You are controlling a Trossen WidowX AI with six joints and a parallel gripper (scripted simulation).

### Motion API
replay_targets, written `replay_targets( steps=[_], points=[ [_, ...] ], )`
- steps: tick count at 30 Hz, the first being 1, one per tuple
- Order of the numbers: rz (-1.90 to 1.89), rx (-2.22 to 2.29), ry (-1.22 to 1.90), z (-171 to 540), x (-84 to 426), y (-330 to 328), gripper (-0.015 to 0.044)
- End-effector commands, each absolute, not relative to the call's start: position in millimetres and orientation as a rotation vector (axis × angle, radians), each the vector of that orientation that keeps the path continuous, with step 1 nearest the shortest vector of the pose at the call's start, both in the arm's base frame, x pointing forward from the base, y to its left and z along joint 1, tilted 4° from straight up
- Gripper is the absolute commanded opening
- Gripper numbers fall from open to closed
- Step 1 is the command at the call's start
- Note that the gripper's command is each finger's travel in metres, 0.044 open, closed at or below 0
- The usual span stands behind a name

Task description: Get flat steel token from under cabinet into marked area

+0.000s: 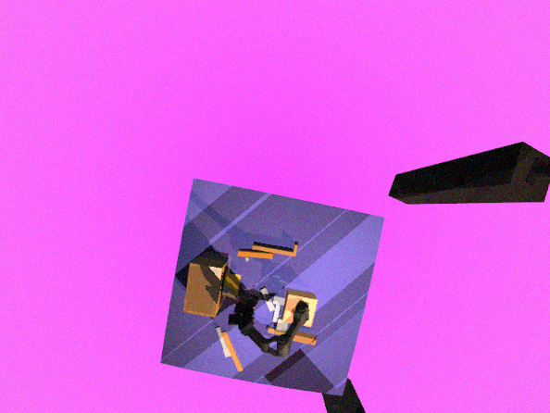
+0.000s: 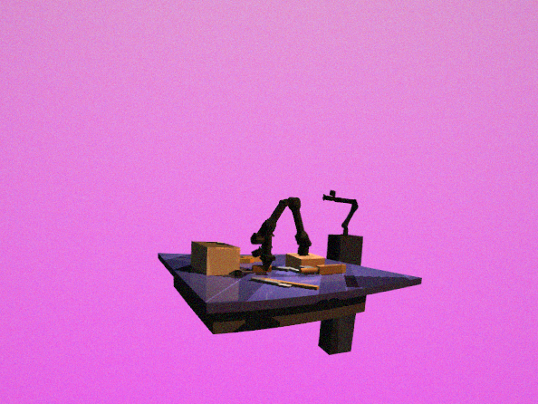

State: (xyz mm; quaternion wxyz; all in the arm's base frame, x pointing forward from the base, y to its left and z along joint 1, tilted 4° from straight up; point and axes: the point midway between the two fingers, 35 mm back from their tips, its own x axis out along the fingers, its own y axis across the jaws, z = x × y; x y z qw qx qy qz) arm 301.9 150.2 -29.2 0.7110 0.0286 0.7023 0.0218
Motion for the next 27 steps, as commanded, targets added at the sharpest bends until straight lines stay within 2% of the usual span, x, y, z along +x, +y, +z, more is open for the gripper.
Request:
replay_targets(
  steps=[1, 27],
  points=[
    [0.051, 0.064, 1.550, -28.7, 309.6, 150.5, 0.0000],
    [0.051, 0.063, 1.548, -27.8, 337.6, 149.9, 0.0000]
  ],
)
